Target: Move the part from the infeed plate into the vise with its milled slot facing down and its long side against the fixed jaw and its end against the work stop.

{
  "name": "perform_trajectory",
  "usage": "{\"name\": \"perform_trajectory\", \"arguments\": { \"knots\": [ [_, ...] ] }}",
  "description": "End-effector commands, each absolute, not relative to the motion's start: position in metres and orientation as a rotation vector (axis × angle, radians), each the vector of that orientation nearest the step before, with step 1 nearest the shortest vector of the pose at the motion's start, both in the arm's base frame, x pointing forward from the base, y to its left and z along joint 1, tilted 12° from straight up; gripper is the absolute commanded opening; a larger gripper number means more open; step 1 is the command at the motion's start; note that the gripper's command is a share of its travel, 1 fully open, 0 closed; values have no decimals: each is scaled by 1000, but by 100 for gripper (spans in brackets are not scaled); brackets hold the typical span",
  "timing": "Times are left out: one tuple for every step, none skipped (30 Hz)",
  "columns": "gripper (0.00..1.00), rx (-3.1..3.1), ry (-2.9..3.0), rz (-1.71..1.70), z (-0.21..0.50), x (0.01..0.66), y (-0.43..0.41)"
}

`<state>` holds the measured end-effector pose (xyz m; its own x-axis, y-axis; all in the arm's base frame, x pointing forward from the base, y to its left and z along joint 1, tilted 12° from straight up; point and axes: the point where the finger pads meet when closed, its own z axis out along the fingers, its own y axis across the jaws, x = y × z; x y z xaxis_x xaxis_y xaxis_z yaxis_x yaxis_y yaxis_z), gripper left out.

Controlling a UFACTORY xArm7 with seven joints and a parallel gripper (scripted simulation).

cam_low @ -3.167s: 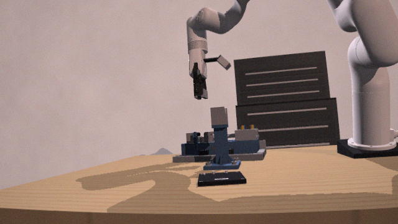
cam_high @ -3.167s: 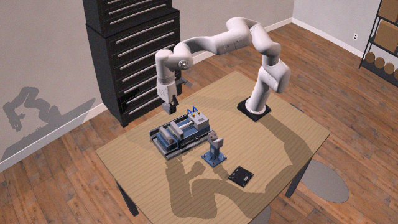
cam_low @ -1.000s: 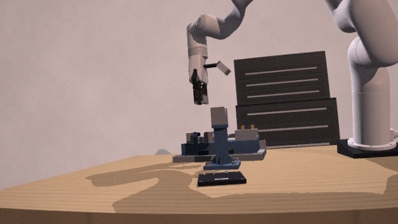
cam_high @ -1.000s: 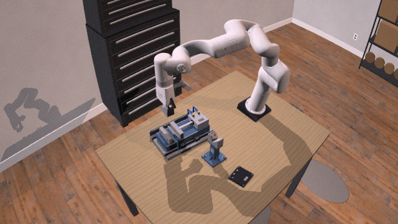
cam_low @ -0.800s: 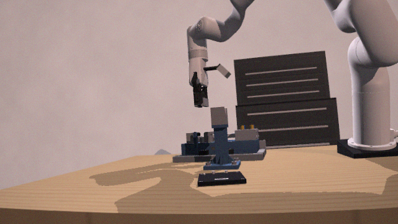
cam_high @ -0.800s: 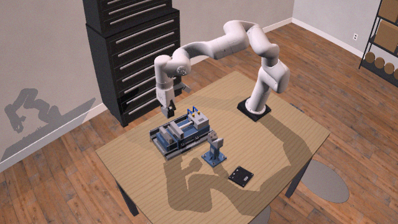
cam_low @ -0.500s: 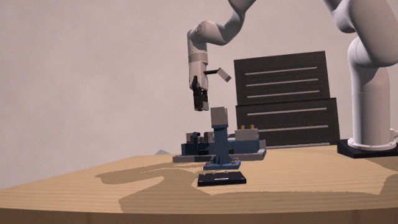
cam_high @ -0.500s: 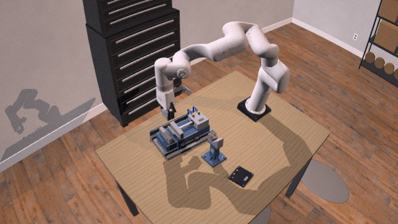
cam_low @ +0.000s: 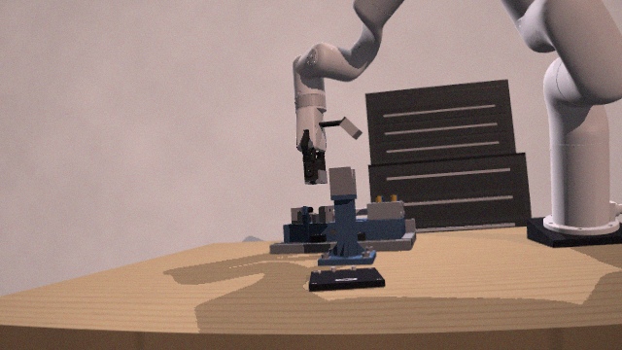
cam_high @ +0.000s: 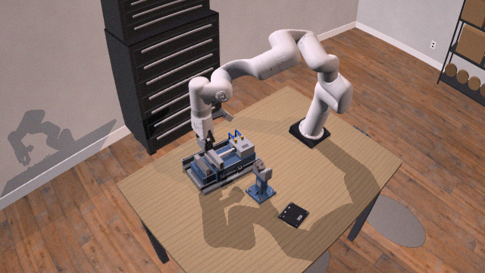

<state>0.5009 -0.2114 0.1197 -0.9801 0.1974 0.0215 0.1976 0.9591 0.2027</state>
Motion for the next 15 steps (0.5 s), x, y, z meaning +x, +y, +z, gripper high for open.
{"name": "perform_trajectory", "arguments": {
  "knots": [
    [0, -315, -3114, -319, 117, 502, -212],
    [0, -315, -3114, -319, 115, 502, -212],
    [0, -315, -3114, -319, 114, 502, -211],
    [0, -315, -3114, -319, 112, 502, -211],
    [0, -315, -3114, -319, 111, 503, -211],
    [0, -315, -3114, -319, 110, 503, -210],
    [0, -315, -3114, -319, 108, 503, -210],
    [0, -315, -3114, -319, 107, 503, -210],
    [0, -315, -3114, -319, 106, 503, -210],
    [0, -315, -3114, -319, 105, 503, -210],
    [0, -315, -3114, -319, 104, 503, -209],
    [0, -315, -3114, -319, 104, 503, -209],
    [0, -315, -3114, -319, 103, 503, -209],
    [0, -315, -3114, -319, 103, 503, -209],
    [0, -315, -3114, -319, 103, 503, -209]
  ]
}}
